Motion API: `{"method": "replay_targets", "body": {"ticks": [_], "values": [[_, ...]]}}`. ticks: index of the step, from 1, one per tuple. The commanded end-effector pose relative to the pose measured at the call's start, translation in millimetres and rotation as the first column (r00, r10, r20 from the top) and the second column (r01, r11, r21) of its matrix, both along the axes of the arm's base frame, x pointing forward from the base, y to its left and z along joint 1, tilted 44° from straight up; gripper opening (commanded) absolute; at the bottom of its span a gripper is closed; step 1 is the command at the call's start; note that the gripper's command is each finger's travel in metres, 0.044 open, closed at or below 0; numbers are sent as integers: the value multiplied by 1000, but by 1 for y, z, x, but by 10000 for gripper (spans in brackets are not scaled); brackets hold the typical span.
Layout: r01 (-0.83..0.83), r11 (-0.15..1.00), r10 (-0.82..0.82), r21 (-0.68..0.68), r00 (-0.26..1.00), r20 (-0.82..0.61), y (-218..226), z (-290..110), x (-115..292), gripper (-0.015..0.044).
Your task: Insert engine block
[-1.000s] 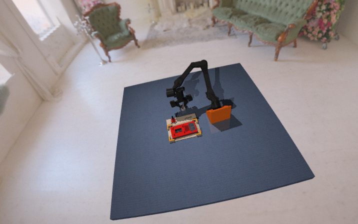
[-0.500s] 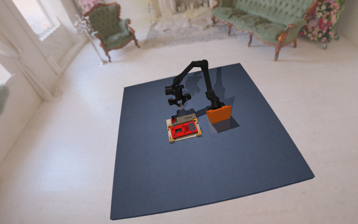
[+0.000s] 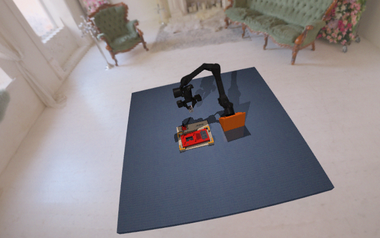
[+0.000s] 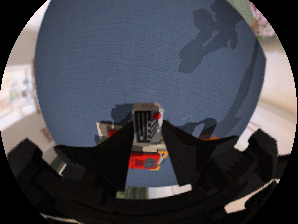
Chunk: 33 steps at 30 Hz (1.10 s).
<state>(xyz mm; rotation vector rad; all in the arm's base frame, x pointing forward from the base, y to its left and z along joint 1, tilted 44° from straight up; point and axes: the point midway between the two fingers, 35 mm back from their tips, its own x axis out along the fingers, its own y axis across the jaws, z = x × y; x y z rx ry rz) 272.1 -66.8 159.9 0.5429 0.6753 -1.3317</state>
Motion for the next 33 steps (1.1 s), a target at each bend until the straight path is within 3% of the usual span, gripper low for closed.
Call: {"method": "replay_targets", "body": {"ticks": [1, 16, 33], "values": [[6, 1000, -6, 5, 1000, -6, 8, 8, -1, 0], [20, 1000, -20, -5, 999, -33, 32, 41, -11, 0], [-170, 985, 165, -3, 963, -211, 54, 10, 17, 0]]}}
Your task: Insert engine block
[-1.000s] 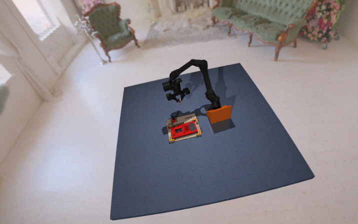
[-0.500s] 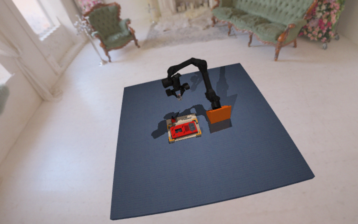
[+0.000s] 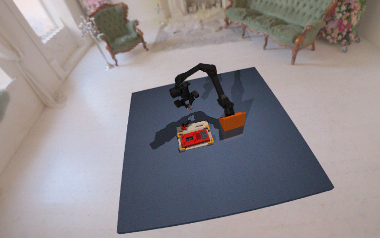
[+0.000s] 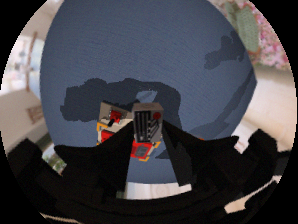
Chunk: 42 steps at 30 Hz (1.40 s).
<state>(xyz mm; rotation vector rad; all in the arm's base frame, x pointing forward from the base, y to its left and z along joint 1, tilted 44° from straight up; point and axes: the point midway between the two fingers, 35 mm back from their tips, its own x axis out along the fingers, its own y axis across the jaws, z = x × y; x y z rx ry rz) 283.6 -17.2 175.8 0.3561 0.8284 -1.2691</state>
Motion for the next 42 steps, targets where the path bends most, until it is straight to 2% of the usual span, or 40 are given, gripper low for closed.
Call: {"method": "replay_targets", "body": {"ticks": [1, 23, 42], "values": [[-46, 999, 46, 2, 998, -44, 6, -8, 7, 0], [-298, 954, 292, 26, 913, -284, 38, -58, 35, 0], [-492, 866, 473, 93, 743, -473, 66, -109, 52, 0]]}}
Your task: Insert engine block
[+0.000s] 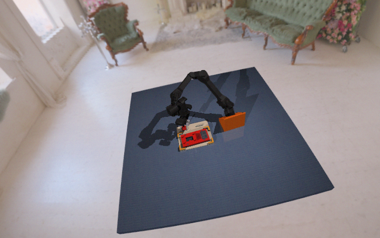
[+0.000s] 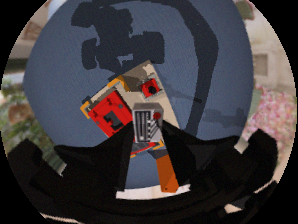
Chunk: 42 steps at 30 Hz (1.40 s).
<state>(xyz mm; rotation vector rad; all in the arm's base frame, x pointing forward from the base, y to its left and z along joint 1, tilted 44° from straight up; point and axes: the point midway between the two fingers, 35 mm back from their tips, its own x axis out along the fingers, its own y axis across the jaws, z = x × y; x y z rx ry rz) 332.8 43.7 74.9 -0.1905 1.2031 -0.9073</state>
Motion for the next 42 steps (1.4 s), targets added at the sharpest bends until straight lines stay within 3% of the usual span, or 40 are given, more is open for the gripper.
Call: {"method": "replay_targets", "body": {"ticks": [1, 31, 37, 42], "values": [[-46, 999, 46, 1, 998, -45, 7, -11, 3, 0], [-378, 925, 365, 37, 859, -360, 45, -94, 9, 0], [-389, 921, 375, 41, 850, -370, 44, -93, 9, 157], [-385, 922, 372, 40, 853, -367, 44, -93, 9, 160]]}}
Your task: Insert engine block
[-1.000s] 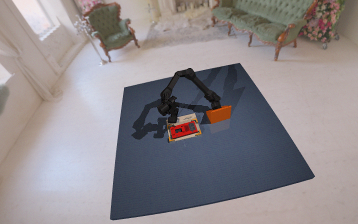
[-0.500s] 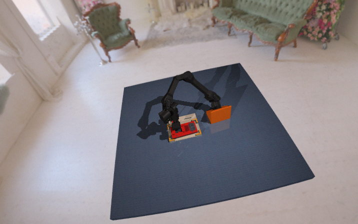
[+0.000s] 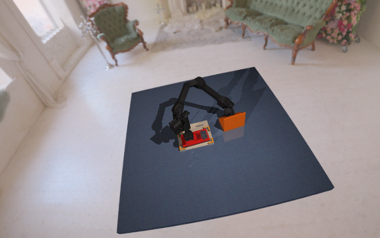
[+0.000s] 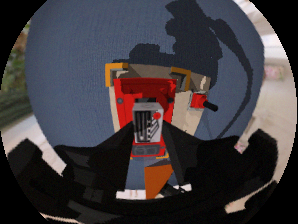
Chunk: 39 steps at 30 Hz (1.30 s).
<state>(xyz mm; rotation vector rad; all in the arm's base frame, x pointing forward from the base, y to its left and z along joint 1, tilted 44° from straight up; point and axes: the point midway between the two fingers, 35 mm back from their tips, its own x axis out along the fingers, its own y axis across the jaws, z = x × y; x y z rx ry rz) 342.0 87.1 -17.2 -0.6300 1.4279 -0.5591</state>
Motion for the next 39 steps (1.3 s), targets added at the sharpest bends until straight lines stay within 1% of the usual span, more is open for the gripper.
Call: {"method": "replay_targets", "body": {"ticks": [1, 39], "values": [[0, 1000, 0, 3, 1000, -2, 0, -1, 0, 160], [1, 1000, -1, 3, 1000, -1, 0, -3, 0, 160]]}}
